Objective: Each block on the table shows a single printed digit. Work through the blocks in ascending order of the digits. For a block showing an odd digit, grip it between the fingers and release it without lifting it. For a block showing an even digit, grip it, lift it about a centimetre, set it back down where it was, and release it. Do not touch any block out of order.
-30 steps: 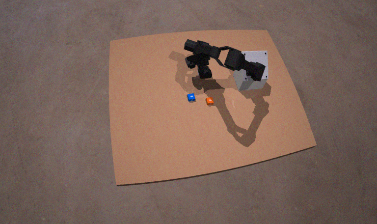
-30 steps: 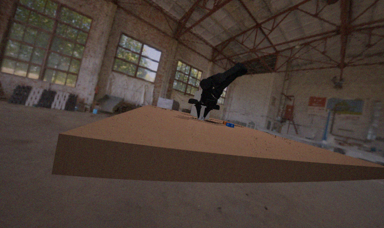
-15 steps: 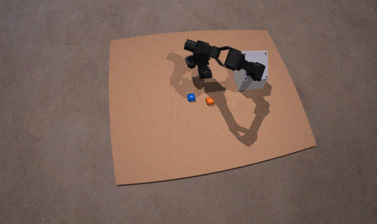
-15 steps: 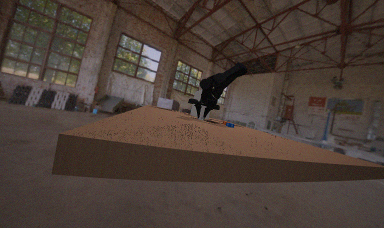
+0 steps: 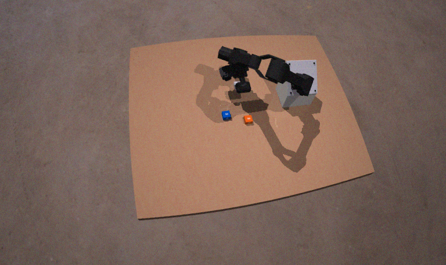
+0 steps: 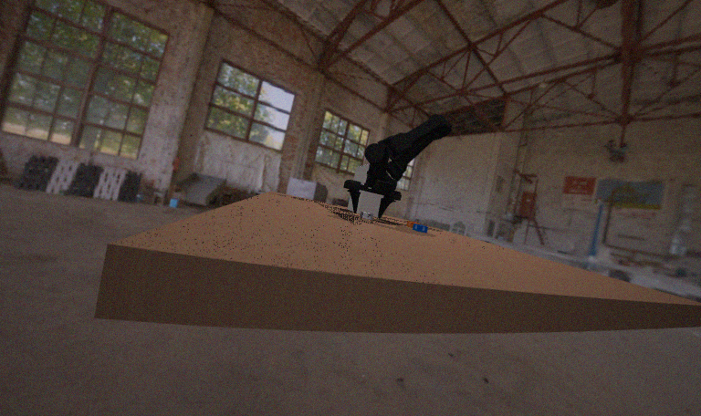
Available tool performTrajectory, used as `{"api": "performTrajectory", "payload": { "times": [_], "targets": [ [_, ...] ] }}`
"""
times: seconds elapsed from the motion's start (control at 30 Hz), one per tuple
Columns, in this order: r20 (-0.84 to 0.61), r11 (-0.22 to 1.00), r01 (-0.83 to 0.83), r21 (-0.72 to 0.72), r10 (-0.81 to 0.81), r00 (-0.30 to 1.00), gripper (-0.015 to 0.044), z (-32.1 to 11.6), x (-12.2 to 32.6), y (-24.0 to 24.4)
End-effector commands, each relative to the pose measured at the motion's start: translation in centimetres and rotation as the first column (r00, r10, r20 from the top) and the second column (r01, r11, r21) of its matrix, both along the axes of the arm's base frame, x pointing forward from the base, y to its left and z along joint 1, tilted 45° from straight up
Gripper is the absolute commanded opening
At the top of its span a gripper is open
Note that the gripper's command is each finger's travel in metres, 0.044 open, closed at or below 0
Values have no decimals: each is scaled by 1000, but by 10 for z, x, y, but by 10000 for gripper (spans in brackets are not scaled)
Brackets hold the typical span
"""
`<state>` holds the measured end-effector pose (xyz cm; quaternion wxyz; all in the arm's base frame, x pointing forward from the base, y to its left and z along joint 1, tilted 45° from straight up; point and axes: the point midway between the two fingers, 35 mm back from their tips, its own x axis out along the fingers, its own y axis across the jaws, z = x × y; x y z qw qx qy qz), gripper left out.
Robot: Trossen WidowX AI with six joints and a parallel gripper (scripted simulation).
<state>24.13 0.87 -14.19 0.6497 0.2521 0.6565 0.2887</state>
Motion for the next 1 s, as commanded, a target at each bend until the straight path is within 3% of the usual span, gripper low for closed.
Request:
{"api": "performTrajectory", "payload": {
  "times": [0.0, 0.27, 0.6, 0.97],
  "targets": [
    [4, 1000, 3, -3, -3, 1000, 400, 16, 2, -17],
    [3, 1000, 3, -8, -3, 1000, 400, 33, 7, -23],
    [6, 999, 12, -39, -12, 1000, 400, 168, 47, 51],
    [2, 1000, 3, 10, -3, 1000, 400, 298, -5, 132]
  ]
}}
